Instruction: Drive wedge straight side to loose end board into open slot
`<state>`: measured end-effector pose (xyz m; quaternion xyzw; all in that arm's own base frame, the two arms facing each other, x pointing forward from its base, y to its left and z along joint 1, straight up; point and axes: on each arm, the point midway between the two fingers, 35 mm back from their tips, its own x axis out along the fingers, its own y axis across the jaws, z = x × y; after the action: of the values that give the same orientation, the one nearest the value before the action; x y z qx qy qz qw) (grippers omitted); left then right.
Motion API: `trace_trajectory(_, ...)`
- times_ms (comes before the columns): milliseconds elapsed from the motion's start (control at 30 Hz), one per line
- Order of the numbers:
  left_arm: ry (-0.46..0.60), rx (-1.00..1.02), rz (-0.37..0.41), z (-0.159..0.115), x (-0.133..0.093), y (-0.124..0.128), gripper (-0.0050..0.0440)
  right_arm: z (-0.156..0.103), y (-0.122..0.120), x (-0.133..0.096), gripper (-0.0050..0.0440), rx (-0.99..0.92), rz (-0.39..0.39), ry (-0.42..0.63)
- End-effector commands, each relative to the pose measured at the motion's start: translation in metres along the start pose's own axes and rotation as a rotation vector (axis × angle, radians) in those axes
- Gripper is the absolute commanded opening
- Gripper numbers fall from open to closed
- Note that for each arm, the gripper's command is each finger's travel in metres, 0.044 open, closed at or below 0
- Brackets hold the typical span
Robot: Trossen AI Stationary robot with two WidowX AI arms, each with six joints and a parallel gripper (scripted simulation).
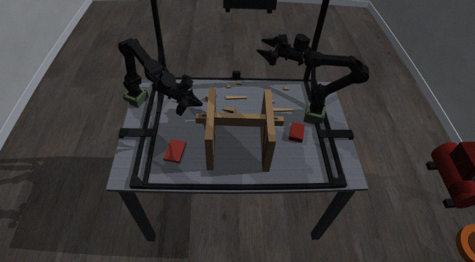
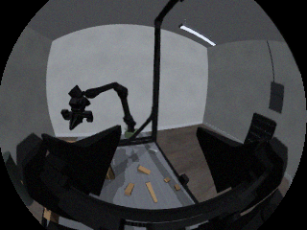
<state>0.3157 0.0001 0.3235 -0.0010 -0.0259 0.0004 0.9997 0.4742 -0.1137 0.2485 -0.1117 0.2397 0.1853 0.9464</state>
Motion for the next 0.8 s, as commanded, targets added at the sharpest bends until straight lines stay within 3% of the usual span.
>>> trace_trajectory(0,0.000,0.000,0.000,0.000,0.000,0.000,0.0440,0.010,-0.003,-0.003,0.0072,0.006,0.006,0.013)
trace_trajectory(300,0.000,0.000,0.000,0.000,0.000,0.000,0.0440,0.035,-0.008,-0.016,0.0083,0.075,0.050,0.142)
trace_trajectory(533,0.000,0.000,0.000,0.000,0.000,0.000,0.0440,0.038,-0.003,-0.024,0.0083,0.108,0.075,0.200)
trace_trajectory(633,0.000,0.000,0.000,0.000,0.000,0.000,0.0440,0.036,-0.003,-0.022,0.0011,0.108,0.075,0.198)
trace_trajectory(767,0.000,0.000,0.000,0.000,0.000,0.000,0.0440,0.033,-0.004,-0.019,0.0000,0.108,0.074,0.195)
